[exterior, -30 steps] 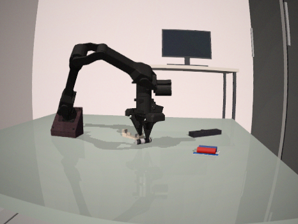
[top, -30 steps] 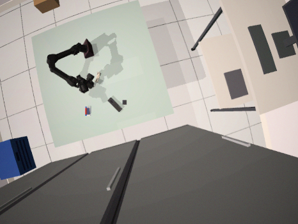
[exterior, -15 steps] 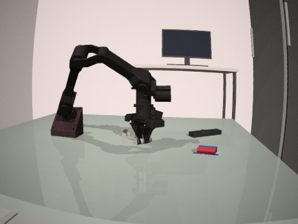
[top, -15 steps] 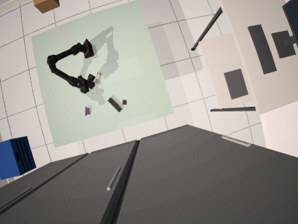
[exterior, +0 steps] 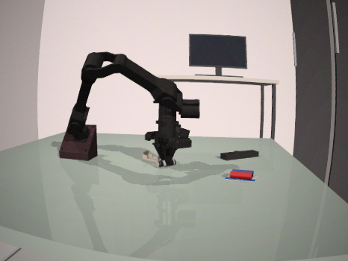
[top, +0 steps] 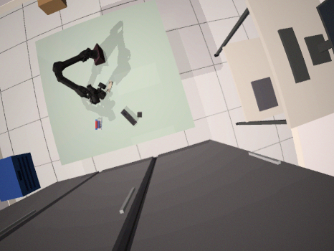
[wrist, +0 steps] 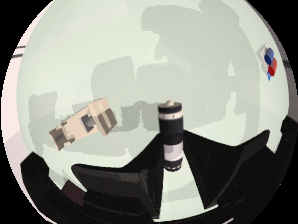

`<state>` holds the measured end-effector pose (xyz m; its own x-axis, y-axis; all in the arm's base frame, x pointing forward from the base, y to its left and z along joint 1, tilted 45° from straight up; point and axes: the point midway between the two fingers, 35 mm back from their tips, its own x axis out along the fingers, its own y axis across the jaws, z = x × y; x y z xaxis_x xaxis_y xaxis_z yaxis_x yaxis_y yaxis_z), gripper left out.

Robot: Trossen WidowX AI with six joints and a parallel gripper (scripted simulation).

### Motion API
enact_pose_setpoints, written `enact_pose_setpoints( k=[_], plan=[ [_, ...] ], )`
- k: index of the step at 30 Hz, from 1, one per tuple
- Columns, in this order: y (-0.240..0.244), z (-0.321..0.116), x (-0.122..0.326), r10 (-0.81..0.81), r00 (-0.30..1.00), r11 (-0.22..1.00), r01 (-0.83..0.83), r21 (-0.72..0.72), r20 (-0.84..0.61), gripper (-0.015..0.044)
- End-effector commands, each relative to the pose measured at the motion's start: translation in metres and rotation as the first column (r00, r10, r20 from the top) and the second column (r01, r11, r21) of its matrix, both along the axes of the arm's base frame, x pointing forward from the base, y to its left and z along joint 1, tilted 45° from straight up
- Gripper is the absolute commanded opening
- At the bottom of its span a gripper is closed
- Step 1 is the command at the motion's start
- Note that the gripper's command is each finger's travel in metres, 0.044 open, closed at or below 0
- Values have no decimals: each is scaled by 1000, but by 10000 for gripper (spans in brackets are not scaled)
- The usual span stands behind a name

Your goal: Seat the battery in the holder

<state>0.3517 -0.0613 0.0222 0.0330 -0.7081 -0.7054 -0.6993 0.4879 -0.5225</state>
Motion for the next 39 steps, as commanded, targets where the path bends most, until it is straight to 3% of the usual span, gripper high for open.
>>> enact_pose_setpoints(
  k=[1,9,17,28,39],
  plan=[
    [22,20,1,7,1000,1000,-7,2,10,60],
    [35,30,-1,37,999,999,-36,2,-20,60],
    [60,16,-16,365,864,928,-368,61,-347,60],
    [90,-1,-40,657,363,671,-680,294,-660,60],
    [112,-15,-65,666,-236,366,-723,586,-708,60]
  ],
)
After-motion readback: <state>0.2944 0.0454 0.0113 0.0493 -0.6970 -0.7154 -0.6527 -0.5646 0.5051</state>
